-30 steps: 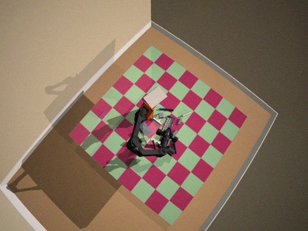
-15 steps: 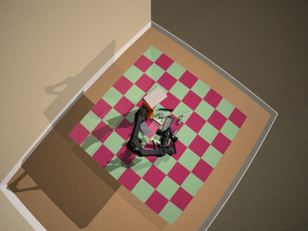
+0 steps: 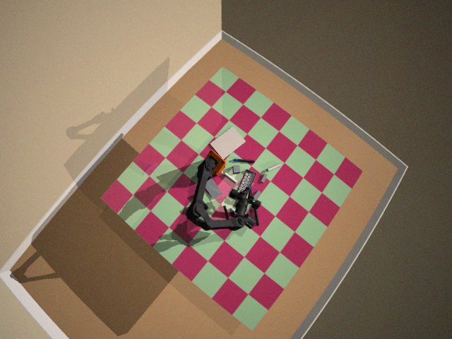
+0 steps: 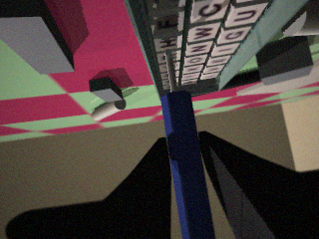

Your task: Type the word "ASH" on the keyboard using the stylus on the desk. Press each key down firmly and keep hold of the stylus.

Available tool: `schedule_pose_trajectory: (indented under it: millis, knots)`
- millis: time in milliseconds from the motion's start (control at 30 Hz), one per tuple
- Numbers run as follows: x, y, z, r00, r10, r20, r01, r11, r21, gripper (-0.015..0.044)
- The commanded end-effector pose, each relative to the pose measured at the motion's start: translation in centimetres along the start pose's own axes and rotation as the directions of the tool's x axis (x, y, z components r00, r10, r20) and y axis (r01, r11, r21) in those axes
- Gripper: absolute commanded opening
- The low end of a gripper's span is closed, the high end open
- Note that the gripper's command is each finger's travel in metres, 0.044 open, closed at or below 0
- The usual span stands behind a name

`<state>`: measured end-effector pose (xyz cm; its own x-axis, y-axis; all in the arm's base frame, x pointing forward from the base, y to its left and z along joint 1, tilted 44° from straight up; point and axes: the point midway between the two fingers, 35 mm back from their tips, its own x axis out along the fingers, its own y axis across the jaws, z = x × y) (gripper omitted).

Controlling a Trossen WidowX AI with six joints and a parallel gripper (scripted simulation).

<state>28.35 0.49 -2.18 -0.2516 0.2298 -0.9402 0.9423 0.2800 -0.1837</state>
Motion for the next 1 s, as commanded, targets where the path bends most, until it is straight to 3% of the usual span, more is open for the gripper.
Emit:
schedule_pose_trajectory:
  millis: [0, 967]
  knots:
    - [0.2, -0.1, 0.2, 1.000, -0.004, 0.002, 0.004, 1.000, -0.004, 0.0081]
    - [-0.2, 0.0, -0.4, 1.000, -0.003, 0.002, 0.003, 1.000, -0.004, 0.0081]
